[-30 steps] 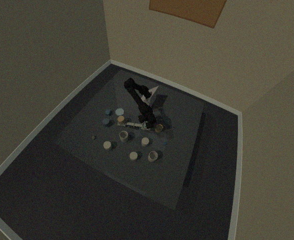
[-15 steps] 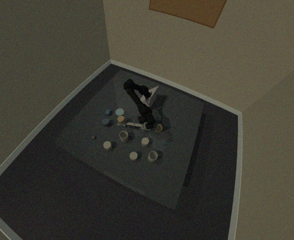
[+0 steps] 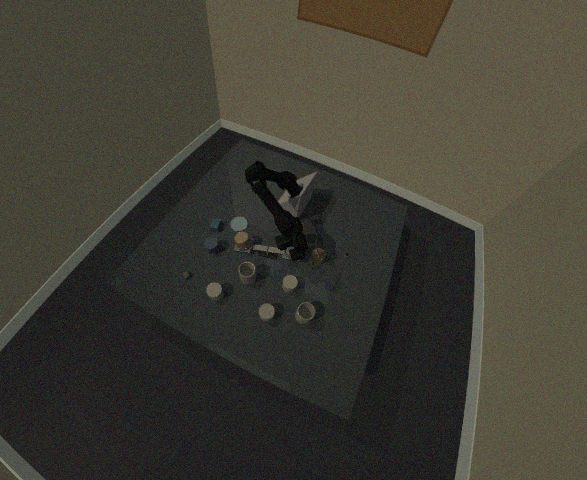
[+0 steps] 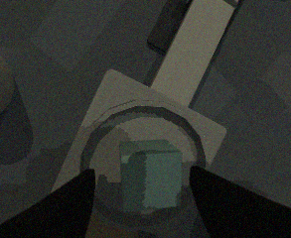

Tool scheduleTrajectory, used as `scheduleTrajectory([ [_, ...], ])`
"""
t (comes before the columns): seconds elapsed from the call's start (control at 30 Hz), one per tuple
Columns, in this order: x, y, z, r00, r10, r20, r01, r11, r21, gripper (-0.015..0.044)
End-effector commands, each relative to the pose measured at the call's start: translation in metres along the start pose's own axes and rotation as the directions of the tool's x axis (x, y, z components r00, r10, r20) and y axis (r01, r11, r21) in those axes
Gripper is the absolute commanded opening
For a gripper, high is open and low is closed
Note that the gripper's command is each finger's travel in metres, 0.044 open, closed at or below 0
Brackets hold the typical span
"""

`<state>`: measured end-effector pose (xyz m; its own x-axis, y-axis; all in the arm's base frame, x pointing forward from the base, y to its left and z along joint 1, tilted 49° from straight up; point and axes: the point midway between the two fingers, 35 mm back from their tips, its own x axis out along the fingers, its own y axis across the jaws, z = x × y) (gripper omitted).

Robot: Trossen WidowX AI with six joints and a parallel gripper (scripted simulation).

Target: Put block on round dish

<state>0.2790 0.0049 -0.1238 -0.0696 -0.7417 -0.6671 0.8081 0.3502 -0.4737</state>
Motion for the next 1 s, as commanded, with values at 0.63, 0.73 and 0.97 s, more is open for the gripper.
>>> scheduleTrajectory([
  [0.63, 0.01, -0.003, -0.001, 1.0, -0.006, 0.007, 0.006, 1.0, -0.009, 0.0062],
  [0.73, -0.006, 0.0, 0.0, 1.0, -0.003, 0.005, 0.003, 1.0, -0.01, 0.0],
  [0.97, -0.058, 0.001, -0.001, 1.0, -0.001, 0.003, 0.001, 1.0, -0.01, 0.0],
])
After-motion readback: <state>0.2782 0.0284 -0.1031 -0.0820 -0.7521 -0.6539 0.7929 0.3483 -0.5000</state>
